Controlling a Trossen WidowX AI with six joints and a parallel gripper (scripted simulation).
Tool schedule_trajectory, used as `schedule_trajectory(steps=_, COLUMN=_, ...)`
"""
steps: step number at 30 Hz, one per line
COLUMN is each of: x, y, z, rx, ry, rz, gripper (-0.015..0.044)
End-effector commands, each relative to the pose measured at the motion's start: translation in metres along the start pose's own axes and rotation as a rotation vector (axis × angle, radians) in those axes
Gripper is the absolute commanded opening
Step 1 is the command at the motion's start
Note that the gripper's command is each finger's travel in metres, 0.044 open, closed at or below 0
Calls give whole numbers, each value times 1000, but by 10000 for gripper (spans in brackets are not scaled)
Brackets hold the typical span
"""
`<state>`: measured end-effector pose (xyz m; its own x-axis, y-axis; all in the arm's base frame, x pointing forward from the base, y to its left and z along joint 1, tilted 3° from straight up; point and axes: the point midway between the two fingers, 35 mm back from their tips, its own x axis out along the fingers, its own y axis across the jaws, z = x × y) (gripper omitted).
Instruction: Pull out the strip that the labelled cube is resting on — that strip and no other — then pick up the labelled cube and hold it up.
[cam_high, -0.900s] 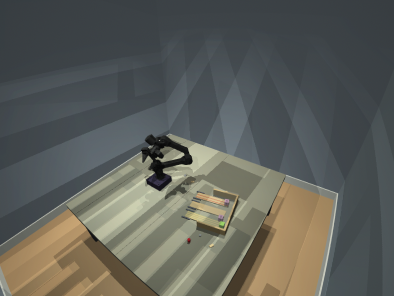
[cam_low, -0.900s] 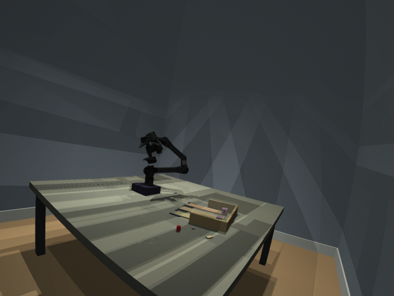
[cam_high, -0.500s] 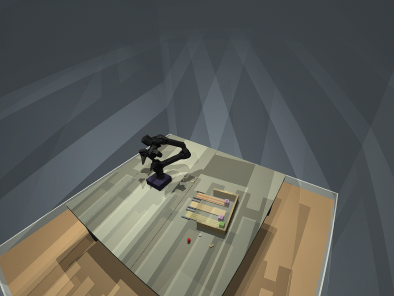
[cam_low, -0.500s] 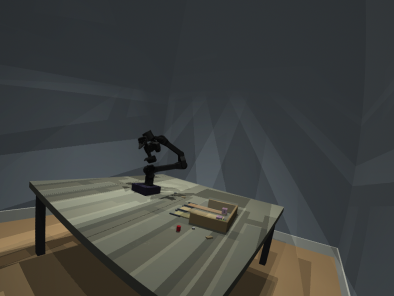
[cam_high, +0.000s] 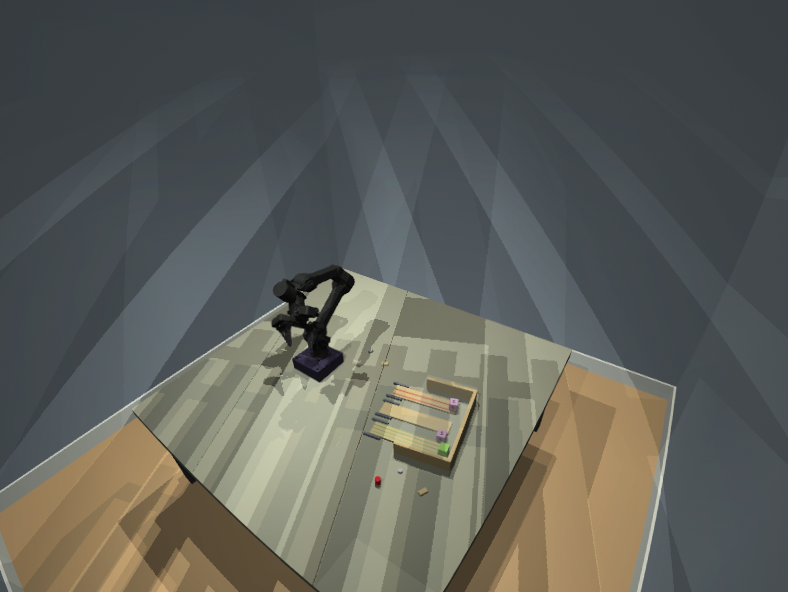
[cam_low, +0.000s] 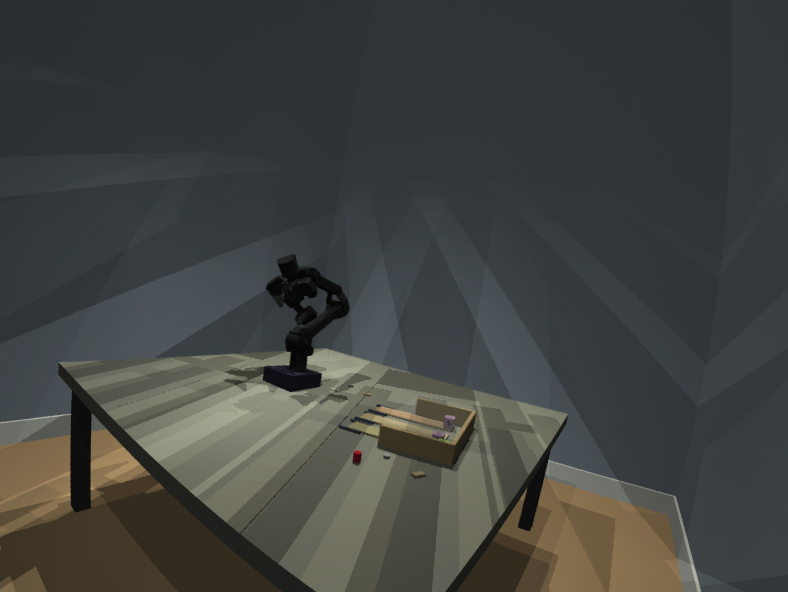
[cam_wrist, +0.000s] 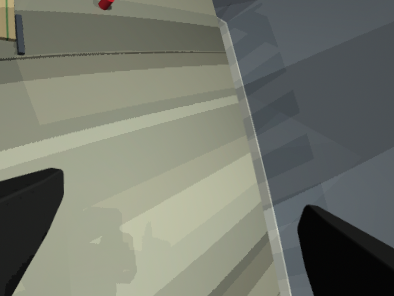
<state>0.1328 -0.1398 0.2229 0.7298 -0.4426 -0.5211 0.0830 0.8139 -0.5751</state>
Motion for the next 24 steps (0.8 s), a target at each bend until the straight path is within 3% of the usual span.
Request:
schedule_trajectory(steps=1, x=27, y=9, z=14, rx=72, ry=-31, rz=100, gripper=400)
schedule_trajectory(steps=13, x=84, y=74, z=87, rx=228, ry=-103, rz=351, gripper=400)
schedule_trajectory(steps=24, x=91, y=182, z=152, rx=340, ry=-129, rz=570, gripper=400)
